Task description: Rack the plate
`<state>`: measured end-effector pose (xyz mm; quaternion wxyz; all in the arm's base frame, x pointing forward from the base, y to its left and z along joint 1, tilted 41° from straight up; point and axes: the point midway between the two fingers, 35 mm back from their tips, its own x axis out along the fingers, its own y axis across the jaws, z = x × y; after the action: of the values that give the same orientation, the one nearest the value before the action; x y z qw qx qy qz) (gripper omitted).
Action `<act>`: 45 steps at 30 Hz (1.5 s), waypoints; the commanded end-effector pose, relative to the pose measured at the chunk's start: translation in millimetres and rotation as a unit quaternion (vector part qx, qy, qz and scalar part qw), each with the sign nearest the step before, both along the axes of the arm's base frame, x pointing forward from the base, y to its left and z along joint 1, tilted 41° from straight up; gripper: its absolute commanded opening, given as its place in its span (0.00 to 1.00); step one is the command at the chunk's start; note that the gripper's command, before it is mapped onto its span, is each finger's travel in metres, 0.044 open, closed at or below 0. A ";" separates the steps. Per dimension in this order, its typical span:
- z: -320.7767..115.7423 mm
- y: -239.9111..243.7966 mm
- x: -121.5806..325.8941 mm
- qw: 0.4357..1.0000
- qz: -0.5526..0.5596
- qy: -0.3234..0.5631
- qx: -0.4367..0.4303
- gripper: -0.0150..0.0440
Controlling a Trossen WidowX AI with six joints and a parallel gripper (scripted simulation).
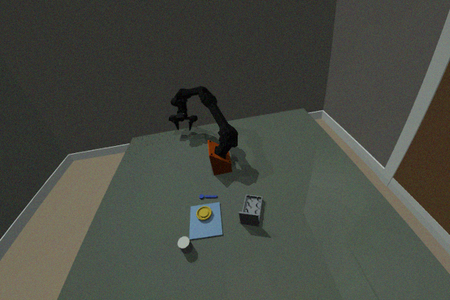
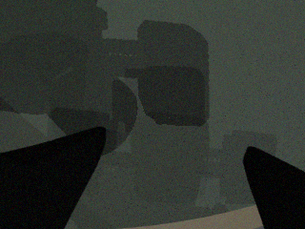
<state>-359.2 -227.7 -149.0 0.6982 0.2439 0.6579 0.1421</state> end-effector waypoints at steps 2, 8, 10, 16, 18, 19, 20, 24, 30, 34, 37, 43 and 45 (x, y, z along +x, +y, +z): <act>1.9 -9.1 7.9 1.000 0.000 0.001 -0.002 0.93; 18.2 -71.8 74.9 1.000 0.009 0.007 -0.019 0.93; 24.2 -89.9 99.6 1.000 0.015 0.008 -0.024 0.93; 44.6 -135.2 190.1 0.999 0.032 0.006 -0.039 0.93; 51.3 -144.5 221.6 0.998 0.037 0.005 -0.041 0.93; 54.7 -148.1 237.5 0.998 0.040 0.004 -0.043 0.93; 58.0 -151.1 253.5 0.998 0.043 0.003 -0.044 0.93; 72.0 -155.5 317.5 0.998 0.055 0.004 -0.044 0.93; 93.1 -140.9 413.0 0.997 0.073 0.006 -0.038 0.93; 107.1 -117.4 474.2 0.996 0.084 -0.001 -0.030 0.93; 117.8 -92.7 516.5 0.995 0.093 -0.004 -0.022 0.93; 139.7 -27.2 588.9 0.994 0.111 -0.006 0.004 0.93; 147.1 -1.2 608.5 0.993 0.118 -0.004 0.014 0.93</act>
<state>217.6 -270.7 -15.0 0.6836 0.1653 0.6769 0.2172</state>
